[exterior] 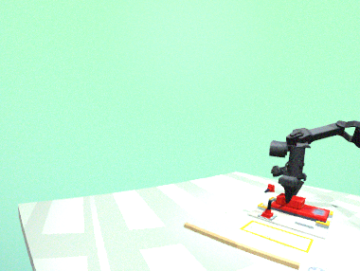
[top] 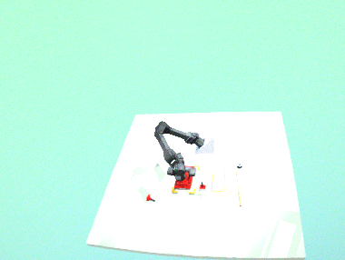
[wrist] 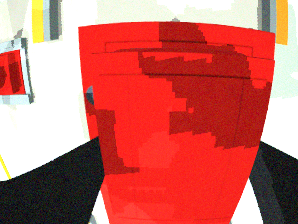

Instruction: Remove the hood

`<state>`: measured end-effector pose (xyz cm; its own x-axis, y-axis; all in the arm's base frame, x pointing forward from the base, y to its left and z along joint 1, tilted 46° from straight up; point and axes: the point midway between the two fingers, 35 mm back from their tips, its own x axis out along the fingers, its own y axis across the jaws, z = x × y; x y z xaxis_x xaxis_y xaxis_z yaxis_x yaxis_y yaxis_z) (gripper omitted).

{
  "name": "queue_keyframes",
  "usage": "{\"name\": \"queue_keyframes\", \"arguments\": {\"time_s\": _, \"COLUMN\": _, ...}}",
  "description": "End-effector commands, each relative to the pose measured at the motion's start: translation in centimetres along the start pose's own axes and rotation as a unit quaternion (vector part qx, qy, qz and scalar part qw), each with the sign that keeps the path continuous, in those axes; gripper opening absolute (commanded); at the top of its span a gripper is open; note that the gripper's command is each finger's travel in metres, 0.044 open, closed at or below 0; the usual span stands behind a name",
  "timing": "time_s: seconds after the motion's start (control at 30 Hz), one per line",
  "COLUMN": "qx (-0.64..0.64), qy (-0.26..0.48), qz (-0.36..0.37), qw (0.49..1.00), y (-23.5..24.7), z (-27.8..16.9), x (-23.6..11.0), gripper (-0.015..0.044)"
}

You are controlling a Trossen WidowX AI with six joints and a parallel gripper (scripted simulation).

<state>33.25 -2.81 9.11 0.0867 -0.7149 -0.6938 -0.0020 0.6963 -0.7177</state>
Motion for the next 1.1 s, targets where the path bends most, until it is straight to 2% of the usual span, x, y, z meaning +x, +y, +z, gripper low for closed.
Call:
{"name": "queue_keyframes", "arguments": {"time_s": 0.0, "qx": 0.003, "qy": -0.003, "qz": 0.002, "qw": 1.0, "y": 0.0, "z": 0.2, "x": -0.5, "gripper": 0.0}}
{"name": "queue_keyframes", "arguments": {"time_s": 1.07, "qx": 0.003, "qy": -0.003, "qz": 0.002, "qw": 1.0, "y": 0.0, "z": 0.2, "x": -2.8, "gripper": 0.0}}
